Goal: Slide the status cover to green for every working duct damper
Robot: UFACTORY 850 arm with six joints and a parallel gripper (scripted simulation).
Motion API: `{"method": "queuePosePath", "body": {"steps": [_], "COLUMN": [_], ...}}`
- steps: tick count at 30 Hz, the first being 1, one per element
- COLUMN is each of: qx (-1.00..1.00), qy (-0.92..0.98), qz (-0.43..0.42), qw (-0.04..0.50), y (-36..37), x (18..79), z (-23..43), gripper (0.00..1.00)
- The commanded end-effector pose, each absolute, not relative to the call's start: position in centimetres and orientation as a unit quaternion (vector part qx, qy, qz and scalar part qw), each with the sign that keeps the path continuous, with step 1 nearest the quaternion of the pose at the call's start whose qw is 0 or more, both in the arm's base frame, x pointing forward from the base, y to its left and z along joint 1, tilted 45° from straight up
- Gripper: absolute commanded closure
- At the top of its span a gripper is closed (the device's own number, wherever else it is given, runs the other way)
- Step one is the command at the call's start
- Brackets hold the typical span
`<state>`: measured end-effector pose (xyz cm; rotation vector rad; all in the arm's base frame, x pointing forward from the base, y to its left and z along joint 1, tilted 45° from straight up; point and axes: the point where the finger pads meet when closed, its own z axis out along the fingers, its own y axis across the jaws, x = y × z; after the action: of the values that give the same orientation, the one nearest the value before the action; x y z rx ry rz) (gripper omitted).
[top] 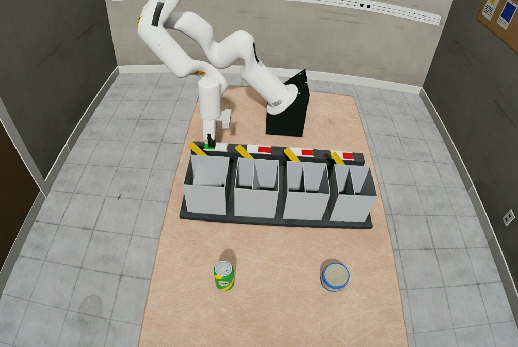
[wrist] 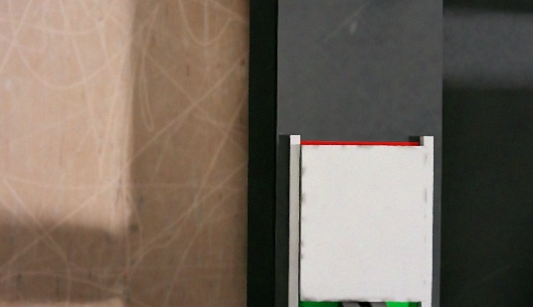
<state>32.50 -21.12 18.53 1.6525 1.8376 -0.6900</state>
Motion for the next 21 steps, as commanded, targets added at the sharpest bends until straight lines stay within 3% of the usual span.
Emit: {"method": "queuePosePath", "body": {"steps": [1, 21], "qx": [0.618, 0.618], "qy": [0.687, 0.687], "qz": [-0.258, -0.258], "qw": [0.284, 0.284], "y": [-21.1, -21.16], "x": [32.54, 32.55], "z": [18.56, 18.61], "gripper": [1.0, 1.0]}}
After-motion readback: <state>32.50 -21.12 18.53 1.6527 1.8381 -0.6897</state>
